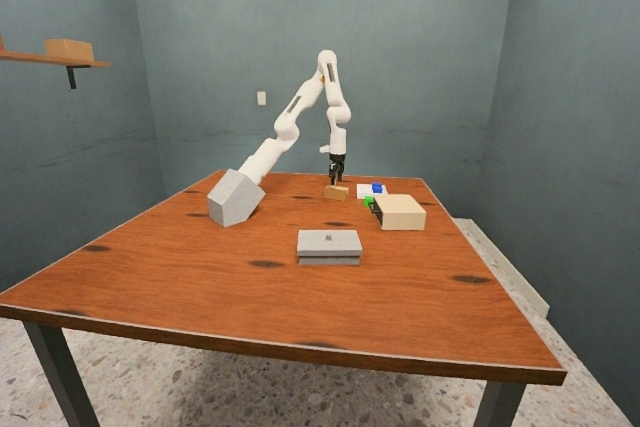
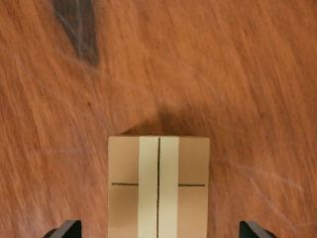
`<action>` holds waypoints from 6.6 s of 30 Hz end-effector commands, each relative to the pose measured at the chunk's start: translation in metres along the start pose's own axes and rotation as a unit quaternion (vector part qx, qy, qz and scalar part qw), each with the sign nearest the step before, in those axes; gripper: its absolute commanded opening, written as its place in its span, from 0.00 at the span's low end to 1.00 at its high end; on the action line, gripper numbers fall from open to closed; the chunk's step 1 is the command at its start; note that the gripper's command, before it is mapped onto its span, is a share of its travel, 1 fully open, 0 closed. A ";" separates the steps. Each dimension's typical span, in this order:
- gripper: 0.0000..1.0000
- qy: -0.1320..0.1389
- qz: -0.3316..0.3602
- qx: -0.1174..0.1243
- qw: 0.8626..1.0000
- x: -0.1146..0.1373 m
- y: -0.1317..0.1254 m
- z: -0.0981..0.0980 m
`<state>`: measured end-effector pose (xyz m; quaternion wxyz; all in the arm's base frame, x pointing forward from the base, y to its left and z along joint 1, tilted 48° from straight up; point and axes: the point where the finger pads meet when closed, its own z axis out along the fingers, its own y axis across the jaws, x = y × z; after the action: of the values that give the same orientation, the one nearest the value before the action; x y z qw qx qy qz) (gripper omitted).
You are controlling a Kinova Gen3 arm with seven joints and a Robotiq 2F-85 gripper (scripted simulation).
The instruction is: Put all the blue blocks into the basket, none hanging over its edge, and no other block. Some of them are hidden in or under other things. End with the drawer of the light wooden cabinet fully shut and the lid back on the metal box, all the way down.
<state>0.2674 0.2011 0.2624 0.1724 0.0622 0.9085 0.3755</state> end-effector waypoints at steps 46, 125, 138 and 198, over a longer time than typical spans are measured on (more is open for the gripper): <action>0.93 -0.001 -0.001 0.003 1.000 -0.005 -0.003 0.000; 0.93 -0.005 0.005 0.006 1.000 -0.008 -0.007 0.051; 0.93 -0.005 0.005 0.006 1.000 -0.008 -0.007 0.051; 0.67 -0.003 0.001 0.007 1.000 -0.006 -0.007 0.050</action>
<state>0.2934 0.2292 0.2281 0.1745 0.0695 0.9087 0.3729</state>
